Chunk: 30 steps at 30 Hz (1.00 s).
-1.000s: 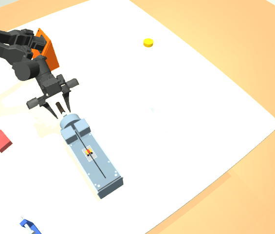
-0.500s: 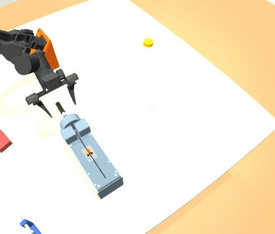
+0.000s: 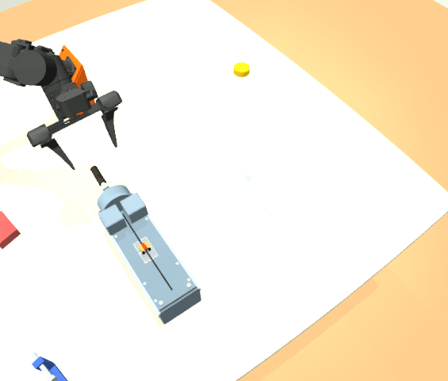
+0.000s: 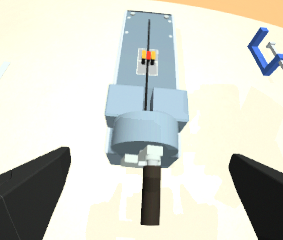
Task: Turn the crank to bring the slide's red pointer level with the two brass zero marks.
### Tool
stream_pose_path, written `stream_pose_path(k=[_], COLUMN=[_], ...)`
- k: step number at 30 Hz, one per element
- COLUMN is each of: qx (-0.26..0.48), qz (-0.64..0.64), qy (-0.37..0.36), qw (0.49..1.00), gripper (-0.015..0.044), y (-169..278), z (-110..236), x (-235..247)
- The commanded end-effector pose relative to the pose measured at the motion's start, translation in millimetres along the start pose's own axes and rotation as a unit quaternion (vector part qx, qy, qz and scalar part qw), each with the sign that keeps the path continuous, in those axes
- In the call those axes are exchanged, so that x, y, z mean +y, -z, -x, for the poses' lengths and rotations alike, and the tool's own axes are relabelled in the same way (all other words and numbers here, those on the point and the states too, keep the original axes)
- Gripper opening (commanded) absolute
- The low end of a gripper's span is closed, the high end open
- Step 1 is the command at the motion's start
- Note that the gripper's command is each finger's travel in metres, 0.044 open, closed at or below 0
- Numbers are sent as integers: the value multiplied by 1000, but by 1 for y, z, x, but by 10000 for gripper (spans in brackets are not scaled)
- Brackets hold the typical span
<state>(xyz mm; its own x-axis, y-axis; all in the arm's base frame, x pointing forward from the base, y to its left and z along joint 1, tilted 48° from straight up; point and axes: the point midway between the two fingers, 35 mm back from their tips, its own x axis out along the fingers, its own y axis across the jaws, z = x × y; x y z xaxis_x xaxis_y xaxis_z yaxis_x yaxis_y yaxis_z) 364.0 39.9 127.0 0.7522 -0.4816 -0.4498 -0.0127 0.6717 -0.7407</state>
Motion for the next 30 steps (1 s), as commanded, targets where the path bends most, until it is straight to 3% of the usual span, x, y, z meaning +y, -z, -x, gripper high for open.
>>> stream_pose_path(k=[1, 24, 30], qx=[1, 29, 31], qz=[-6, -84, -89], qy=[6, 34, 35], qw=[1000, 995, 995], gripper=[440, 440, 440], y=[-9, -91, -86], z=[5, -71, -87], x=[-4, -7, -6])
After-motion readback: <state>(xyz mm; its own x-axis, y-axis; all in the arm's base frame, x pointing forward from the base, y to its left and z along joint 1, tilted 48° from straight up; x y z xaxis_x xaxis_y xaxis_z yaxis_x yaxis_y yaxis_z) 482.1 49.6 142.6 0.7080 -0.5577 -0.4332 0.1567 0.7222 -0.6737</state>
